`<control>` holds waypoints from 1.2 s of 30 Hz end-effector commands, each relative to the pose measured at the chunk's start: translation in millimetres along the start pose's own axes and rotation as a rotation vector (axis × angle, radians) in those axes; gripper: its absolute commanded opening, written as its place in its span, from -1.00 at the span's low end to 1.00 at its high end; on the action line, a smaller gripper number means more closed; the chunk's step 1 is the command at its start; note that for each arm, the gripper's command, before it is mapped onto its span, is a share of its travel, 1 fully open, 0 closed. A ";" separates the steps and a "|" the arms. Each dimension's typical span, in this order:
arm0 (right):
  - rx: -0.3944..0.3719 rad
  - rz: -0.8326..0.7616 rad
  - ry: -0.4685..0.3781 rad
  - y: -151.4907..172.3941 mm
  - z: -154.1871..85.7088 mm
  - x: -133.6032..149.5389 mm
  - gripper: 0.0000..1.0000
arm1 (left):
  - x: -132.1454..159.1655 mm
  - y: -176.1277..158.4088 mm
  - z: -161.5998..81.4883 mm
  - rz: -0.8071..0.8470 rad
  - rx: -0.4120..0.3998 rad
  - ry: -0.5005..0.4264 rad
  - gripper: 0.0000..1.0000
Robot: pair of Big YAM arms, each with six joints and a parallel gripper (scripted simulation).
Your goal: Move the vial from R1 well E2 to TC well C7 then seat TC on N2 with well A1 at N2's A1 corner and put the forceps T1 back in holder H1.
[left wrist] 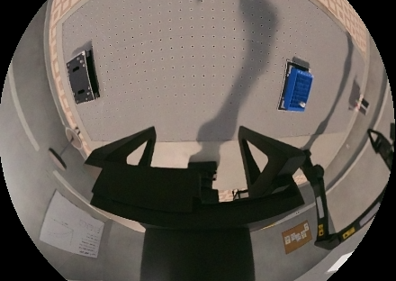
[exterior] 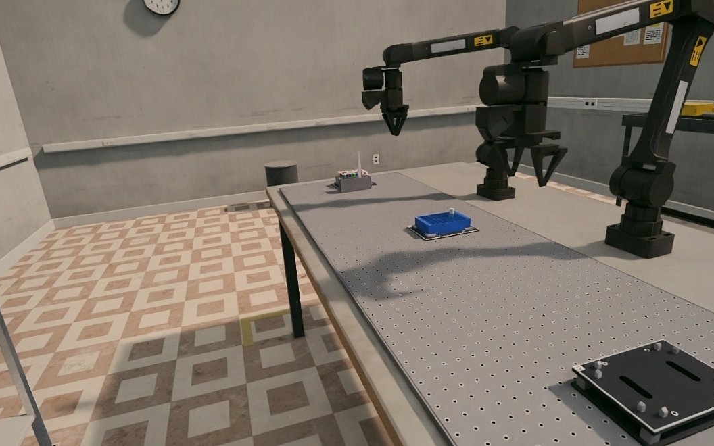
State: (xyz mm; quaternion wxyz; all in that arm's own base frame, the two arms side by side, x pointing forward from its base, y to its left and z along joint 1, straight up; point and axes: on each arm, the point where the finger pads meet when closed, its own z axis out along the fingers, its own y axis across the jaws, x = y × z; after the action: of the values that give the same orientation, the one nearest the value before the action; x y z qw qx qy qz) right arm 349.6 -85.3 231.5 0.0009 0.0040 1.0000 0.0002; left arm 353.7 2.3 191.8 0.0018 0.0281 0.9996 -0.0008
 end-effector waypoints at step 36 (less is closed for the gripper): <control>0.008 0.007 -0.033 -1.9 -12.9 -7.6 -0.53 | -13.7 -129.4 54.1 -0.022 0.000 -0.009 1.00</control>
State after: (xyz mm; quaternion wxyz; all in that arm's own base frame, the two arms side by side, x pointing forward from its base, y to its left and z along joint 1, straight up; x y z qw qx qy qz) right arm 349.6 -85.3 231.5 0.0009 0.0040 1.0000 0.0002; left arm 355.8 -114.5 142.7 0.0033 0.0264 0.9996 -0.0018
